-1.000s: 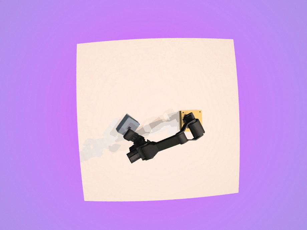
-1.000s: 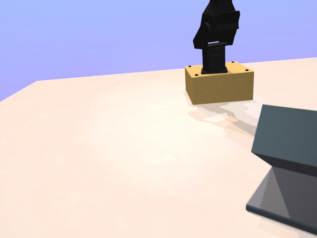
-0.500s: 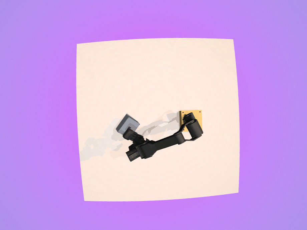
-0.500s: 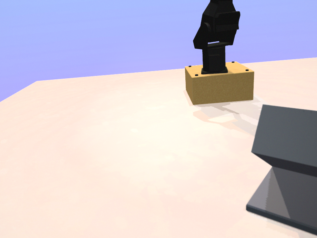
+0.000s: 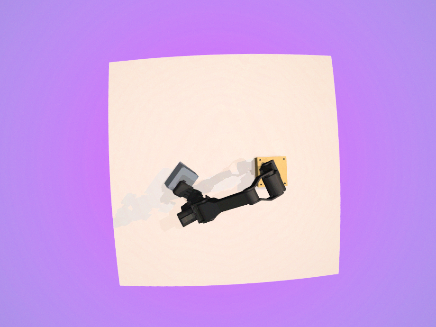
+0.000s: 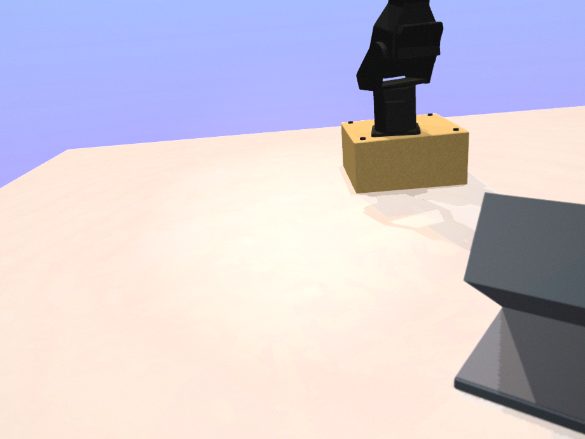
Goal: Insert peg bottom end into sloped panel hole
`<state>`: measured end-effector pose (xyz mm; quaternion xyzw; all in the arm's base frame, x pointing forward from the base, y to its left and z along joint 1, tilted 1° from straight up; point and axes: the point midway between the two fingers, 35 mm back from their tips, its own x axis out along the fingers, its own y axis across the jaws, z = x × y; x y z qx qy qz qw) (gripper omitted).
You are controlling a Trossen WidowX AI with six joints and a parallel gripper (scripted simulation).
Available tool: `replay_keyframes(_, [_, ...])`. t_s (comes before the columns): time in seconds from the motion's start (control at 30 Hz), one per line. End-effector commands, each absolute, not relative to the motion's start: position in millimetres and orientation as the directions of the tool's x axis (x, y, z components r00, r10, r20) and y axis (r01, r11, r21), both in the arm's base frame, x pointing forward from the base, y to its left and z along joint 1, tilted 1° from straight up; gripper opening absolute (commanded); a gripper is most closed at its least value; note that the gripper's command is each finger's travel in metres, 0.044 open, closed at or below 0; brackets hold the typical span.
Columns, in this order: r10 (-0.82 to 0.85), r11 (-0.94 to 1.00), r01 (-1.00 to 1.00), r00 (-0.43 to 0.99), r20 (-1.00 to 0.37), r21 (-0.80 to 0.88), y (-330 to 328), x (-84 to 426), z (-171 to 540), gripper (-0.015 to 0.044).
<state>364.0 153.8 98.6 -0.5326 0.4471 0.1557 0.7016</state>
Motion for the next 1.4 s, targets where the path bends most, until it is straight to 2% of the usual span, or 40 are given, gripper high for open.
replay_keyframes(0.0, [-0.259,0.378,-0.703,0.545,-0.797,-0.603,151.9,364.4,91.7,0.0])
replay_keyframes(1.37, [-0.258,0.385,-0.694,0.552,-0.793,-0.608,150.3,363.3,88.1,0.0])
